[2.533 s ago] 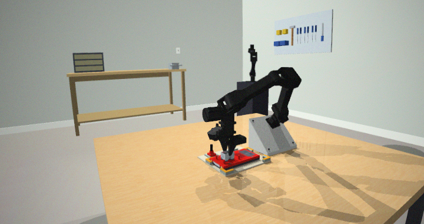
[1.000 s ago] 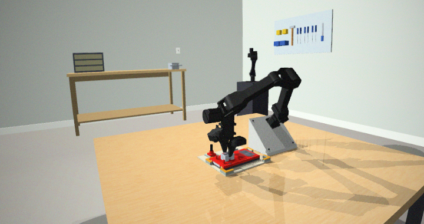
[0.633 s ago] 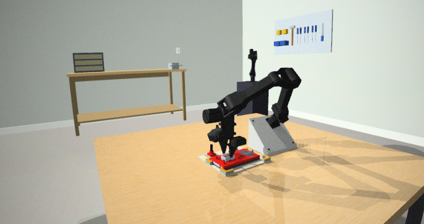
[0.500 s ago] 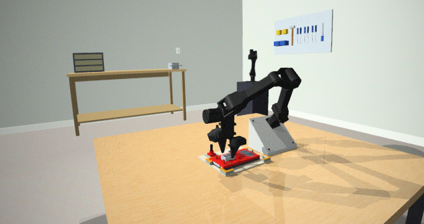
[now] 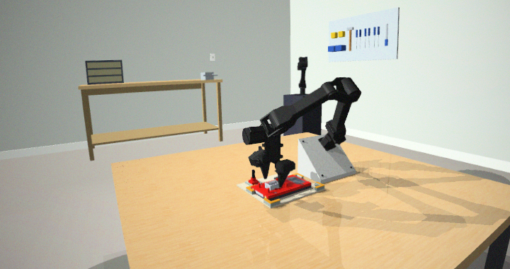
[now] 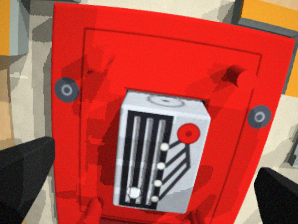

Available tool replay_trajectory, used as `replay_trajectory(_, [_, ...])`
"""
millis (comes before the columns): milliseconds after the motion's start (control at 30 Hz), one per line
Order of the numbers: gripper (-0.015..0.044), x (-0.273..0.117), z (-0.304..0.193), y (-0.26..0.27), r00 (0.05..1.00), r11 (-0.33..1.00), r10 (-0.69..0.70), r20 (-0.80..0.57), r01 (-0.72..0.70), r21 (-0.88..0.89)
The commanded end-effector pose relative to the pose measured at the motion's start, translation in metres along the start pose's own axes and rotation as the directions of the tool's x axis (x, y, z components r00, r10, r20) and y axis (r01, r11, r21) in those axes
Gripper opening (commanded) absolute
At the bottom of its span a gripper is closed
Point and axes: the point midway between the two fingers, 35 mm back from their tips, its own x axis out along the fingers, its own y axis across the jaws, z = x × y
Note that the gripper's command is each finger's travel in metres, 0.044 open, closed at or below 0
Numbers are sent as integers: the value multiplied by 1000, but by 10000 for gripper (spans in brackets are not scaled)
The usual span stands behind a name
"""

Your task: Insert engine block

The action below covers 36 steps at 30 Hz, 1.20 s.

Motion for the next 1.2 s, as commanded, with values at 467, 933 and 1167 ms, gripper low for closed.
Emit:
replay_trajectory(467, [230,-13,-1,0,1000,1000,4,0,-4,3])
replay_trajectory(933, [0,-13,-1,0,1000,1000,4,0,-4,3])
replay_trajectory(1167, [0,-13,-1,0,1000,1000,4,0,-4,3])
